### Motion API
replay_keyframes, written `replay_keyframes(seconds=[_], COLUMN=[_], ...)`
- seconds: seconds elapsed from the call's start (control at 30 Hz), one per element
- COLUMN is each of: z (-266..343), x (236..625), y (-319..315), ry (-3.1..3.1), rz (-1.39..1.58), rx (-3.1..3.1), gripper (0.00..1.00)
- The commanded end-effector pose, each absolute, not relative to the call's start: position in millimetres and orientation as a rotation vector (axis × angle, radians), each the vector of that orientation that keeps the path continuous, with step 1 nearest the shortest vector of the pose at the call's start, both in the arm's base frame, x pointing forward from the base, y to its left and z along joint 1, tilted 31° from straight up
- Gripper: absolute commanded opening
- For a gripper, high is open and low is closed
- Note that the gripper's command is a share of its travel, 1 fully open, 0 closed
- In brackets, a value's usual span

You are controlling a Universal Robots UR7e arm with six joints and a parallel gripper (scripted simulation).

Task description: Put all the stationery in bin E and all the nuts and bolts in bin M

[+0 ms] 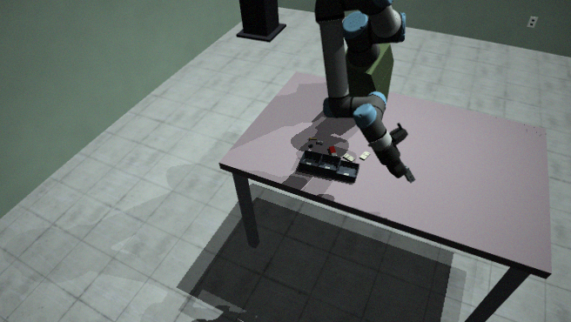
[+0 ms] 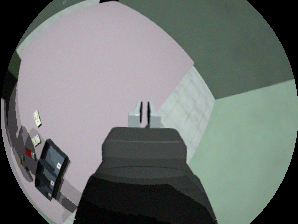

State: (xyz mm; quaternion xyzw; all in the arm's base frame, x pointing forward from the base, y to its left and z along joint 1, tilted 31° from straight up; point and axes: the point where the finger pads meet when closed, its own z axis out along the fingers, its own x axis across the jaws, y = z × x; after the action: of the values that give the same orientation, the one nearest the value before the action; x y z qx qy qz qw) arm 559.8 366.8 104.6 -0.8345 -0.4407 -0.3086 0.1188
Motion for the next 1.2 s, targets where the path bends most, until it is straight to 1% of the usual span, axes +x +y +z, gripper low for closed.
replay_keyframes(seconds=[0.0, 0.1, 0.23, 0.3, 0.43, 0.6, 0.7, 0.77, 0.87, 0.97, 1.07, 1.17], z=[109.2, 109.9, 112.9, 112.9, 115.1, 115.5, 116.6, 116.6, 117.3, 117.4, 117.4, 117.4], x=[556.8, 556.1, 550.9, 550.9, 544.1, 541.7, 535.6, 535.6, 527.2, 525.6, 515.8, 514.2], y=[342.3, 336.0, 305.7, 305.7, 276.0, 268.0, 247.2, 247.2, 223.6, 219.2, 196.2, 192.3], ry=[-1.35, -1.35, -1.427, -1.427, -1.508, -1.566, -1.59, -1.59, -1.675, -1.675, -1.761, -1.761], rz=[-0.927, -0.927, -0.948, -0.948, -0.962, -0.967, -0.969, -0.969, -0.968, -0.968, -0.959, -0.959], rx=[-2.453, -2.453, -2.472, -2.472, -2.491, -2.504, -2.509, -2.509, -2.525, -2.525, -2.539, -2.539], gripper=[0.31, 0.31, 0.31, 0.31, 0.31, 0.31, 0.31, 0.31, 0.31, 0.31, 0.31, 0.31])
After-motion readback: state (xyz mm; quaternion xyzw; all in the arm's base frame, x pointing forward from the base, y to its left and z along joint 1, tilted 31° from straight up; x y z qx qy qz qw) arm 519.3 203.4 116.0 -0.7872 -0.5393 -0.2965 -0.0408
